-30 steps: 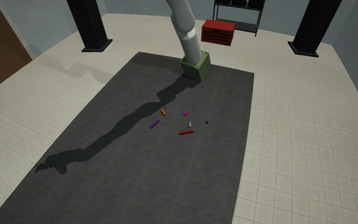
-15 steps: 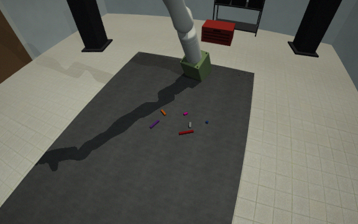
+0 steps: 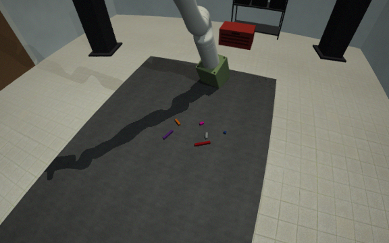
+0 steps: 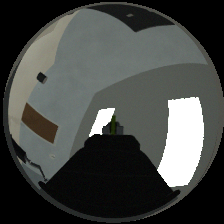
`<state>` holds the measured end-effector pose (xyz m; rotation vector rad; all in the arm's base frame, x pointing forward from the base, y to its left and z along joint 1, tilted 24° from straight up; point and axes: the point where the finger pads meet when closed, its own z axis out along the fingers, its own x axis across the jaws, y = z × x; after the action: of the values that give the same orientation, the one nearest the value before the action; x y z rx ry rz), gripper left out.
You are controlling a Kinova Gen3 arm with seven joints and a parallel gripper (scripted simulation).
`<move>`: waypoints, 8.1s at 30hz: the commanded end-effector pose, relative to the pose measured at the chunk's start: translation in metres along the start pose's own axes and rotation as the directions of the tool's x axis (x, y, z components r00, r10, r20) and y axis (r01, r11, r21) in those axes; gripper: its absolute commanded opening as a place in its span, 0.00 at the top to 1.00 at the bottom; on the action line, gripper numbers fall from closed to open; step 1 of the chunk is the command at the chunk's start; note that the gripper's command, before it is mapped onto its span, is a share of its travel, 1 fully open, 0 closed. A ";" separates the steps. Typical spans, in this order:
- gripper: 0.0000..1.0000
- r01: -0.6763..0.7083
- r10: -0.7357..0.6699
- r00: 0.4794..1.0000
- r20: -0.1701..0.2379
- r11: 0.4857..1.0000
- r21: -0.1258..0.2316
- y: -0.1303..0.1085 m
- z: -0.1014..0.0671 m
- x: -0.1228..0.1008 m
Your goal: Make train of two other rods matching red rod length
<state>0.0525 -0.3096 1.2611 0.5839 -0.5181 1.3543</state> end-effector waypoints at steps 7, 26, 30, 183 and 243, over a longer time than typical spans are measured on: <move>0.76 0.077 -0.073 0.996 -0.051 0.994 0.076 -0.039 0.015 -0.094; 0.76 0.191 -0.223 0.969 0.109 0.951 0.242 -0.130 0.005 -0.222; 0.76 0.213 -0.258 0.957 0.132 0.935 0.285 -0.151 -0.002 -0.247; 0.76 0.267 0.671 -0.690 0.270 0.583 -0.767 -0.342 -1.066 -0.508; 0.76 0.263 0.667 -0.692 0.276 0.589 -0.764 -0.375 -1.110 -0.558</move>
<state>0.3543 -0.0388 0.0303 1.0586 -3.2074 0.4794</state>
